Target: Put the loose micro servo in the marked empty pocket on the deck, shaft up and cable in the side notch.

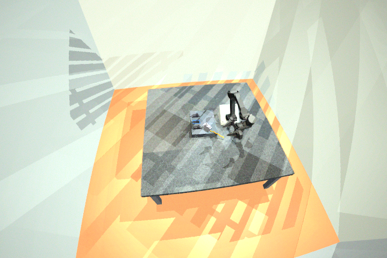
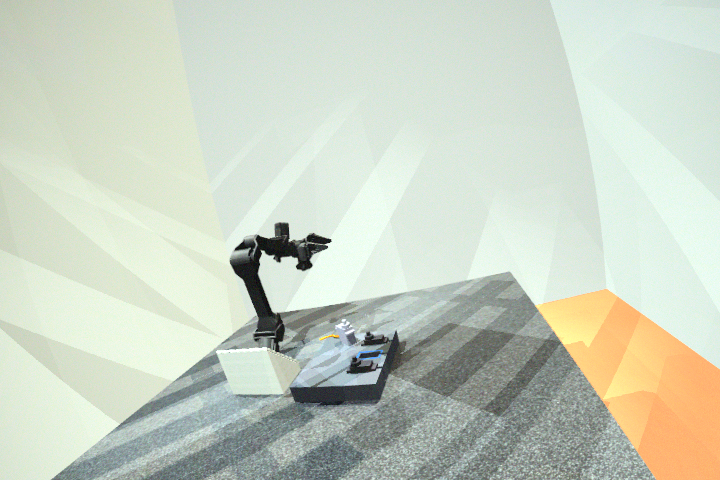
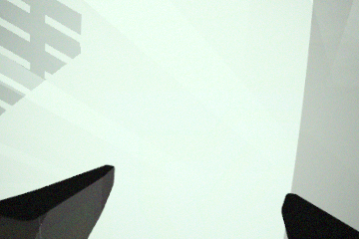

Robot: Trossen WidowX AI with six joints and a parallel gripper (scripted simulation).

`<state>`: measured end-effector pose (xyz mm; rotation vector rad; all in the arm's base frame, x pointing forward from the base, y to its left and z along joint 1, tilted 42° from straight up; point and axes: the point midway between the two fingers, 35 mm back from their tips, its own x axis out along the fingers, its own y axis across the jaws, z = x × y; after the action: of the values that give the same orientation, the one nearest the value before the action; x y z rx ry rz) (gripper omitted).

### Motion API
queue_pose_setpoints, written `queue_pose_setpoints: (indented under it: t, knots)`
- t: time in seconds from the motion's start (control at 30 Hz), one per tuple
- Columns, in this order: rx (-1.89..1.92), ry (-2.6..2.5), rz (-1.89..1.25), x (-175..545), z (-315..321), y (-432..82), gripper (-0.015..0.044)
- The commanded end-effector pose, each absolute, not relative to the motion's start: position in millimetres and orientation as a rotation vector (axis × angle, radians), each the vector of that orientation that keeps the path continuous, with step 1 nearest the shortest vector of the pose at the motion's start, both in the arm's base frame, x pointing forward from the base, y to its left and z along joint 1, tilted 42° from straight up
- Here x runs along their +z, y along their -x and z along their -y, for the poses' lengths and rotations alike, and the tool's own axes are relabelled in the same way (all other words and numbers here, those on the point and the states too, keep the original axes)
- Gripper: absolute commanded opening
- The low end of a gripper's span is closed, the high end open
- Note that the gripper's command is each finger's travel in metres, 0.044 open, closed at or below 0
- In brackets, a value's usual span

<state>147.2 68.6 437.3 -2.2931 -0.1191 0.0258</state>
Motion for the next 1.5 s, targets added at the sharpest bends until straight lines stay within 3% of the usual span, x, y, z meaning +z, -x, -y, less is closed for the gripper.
queue_pose_setpoints:
  t: [0.0, 0.73, 1.47]
  knots:
    - [0.024, 2.296, 0.12, 437, -69, -147, 0.0426]
    - [0.031, 2.674, 0.18, 418, -121, -182, 0.044]
    - [0.466, 2.952, 0.133, 341, -133, -242, 0.044]
